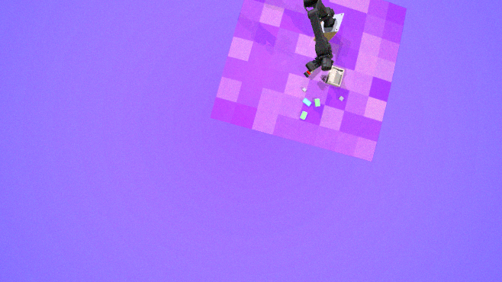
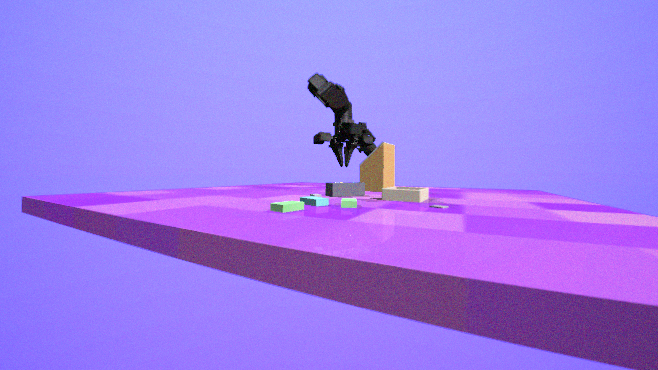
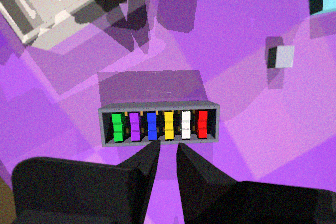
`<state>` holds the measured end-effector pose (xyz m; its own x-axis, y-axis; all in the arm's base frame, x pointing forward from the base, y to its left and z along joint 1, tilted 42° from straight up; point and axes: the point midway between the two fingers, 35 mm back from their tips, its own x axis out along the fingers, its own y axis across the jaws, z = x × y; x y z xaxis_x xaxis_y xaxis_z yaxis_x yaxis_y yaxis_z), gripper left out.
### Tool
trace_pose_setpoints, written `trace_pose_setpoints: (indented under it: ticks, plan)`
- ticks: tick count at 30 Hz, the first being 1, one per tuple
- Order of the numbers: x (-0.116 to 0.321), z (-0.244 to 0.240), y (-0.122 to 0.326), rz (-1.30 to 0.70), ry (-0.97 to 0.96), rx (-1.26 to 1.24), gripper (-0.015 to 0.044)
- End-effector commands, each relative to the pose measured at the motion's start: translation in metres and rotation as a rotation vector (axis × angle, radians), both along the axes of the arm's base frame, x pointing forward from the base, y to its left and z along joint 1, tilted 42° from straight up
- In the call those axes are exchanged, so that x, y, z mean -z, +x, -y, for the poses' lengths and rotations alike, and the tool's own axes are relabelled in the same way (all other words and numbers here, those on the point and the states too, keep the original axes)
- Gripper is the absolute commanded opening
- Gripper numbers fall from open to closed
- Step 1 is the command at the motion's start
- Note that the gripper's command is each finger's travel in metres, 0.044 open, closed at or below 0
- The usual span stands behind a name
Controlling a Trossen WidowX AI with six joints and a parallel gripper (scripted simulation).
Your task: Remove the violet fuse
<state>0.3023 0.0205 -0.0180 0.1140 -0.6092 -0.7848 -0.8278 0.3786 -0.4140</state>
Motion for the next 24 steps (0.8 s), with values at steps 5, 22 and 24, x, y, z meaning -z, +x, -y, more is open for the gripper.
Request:
trace_pose_setpoints:
  ticks: [5,22,24]
  plan:
    - [0.024,-0.001,-0.025,-0.155,-0.082,-0.1,0.0064]
    - [0.035,0.008,-0.025,-0.155,-0.082,-0.1,0.0064]
    - [0.036,0.009,-0.025,-0.155,-0.082,-0.1,0.0064]
